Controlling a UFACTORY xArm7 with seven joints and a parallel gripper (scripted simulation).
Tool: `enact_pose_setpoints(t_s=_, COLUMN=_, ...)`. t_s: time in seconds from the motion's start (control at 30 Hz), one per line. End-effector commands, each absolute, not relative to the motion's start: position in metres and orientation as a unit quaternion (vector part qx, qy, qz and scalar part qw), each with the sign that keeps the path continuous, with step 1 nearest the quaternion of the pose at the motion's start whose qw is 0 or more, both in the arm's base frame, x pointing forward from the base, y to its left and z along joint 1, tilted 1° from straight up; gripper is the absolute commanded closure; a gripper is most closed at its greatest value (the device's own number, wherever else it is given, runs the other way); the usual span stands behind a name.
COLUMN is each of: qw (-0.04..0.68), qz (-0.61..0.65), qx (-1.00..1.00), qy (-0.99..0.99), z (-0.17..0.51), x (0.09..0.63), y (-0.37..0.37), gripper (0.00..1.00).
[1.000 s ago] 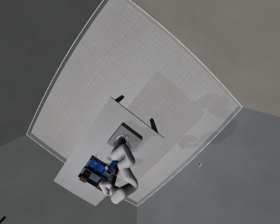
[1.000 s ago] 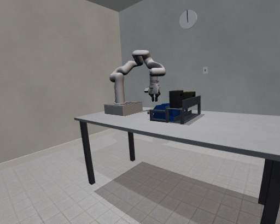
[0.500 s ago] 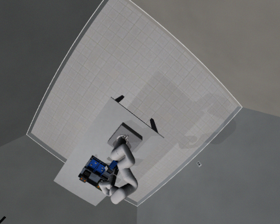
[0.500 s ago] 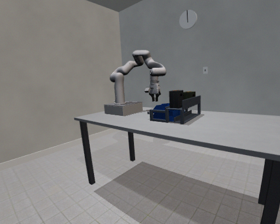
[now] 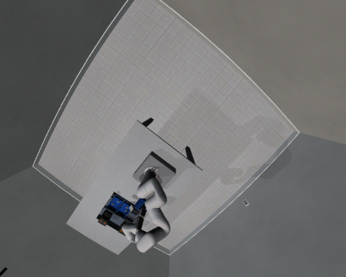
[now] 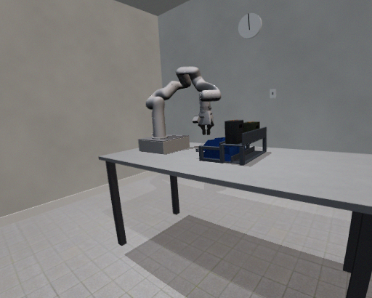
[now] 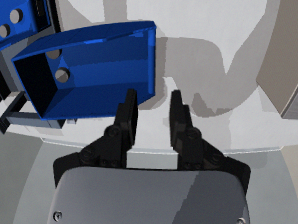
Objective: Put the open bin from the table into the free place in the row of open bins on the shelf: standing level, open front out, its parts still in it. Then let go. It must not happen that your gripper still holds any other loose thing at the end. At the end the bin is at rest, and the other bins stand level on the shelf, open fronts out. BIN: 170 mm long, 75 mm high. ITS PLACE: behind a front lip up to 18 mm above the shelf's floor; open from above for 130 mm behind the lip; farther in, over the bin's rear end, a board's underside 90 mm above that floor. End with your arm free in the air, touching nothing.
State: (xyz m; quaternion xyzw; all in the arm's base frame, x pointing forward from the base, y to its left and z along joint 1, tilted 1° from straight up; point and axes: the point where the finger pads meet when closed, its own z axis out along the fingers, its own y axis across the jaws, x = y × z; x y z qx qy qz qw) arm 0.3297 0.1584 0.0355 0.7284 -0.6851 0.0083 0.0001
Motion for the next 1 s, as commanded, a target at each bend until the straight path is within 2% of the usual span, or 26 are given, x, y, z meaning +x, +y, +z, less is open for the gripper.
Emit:
enact_pose_setpoints(t_s=0.0, qw=-0.001, qz=0.009, qx=0.728, qy=-0.685, z=0.0369, x=0.3323, y=0.1586, gripper=0.67)
enact_pose_setpoints(t_s=0.4, qw=-0.001, qz=0.009, qx=0.728, qy=-0.685, z=0.0369, x=0.3323, y=0.1586, gripper=0.67)
enact_pose_setpoints(t_s=0.43, qw=-0.001, qz=0.009, qx=0.728, qy=-0.685, z=0.0369, x=0.3322, y=0.1586, gripper=0.00)
enact_pose_setpoints(t_s=0.97, qw=-0.001, qz=0.009, qx=0.728, qy=-0.685, z=0.0369, x=0.3322, y=0.1586, gripper=0.00)
